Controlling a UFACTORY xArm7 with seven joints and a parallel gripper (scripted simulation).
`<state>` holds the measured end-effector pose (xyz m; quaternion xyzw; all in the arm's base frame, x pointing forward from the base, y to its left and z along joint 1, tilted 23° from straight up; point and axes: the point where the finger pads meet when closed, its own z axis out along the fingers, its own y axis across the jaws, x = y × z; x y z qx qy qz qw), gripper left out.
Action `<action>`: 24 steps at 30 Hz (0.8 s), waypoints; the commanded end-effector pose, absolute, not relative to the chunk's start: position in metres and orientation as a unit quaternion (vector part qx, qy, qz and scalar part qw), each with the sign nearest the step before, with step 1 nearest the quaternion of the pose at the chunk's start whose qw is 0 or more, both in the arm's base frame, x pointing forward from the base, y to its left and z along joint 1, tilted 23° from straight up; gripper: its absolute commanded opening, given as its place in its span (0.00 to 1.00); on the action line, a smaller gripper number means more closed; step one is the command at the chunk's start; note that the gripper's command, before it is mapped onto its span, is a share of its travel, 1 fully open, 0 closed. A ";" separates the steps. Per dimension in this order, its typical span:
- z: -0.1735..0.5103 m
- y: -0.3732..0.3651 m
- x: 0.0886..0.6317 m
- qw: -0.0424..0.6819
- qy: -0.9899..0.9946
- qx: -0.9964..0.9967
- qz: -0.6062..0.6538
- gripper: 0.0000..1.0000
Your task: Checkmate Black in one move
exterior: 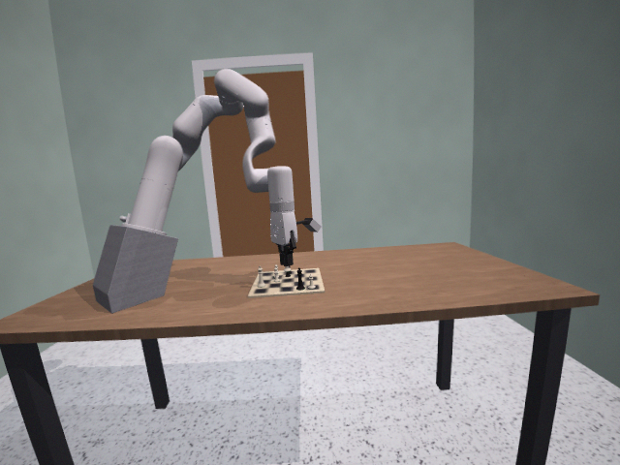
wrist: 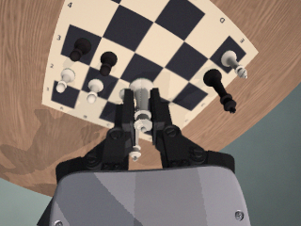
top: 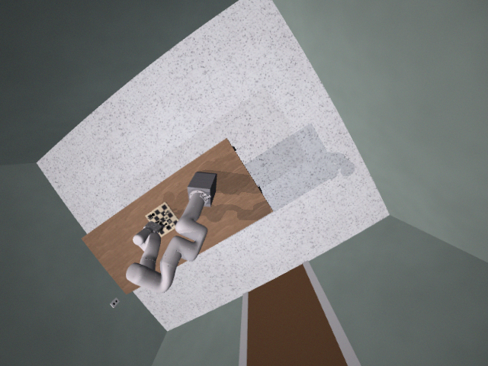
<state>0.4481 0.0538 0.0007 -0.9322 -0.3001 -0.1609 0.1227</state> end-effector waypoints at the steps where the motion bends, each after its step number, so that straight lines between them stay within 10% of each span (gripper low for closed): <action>1: 0.032 0.043 0.441 0.122 -0.300 -0.933 -0.160 0.00; 24: 0.064 0.029 0.437 0.120 -0.308 -0.930 -0.161 0.00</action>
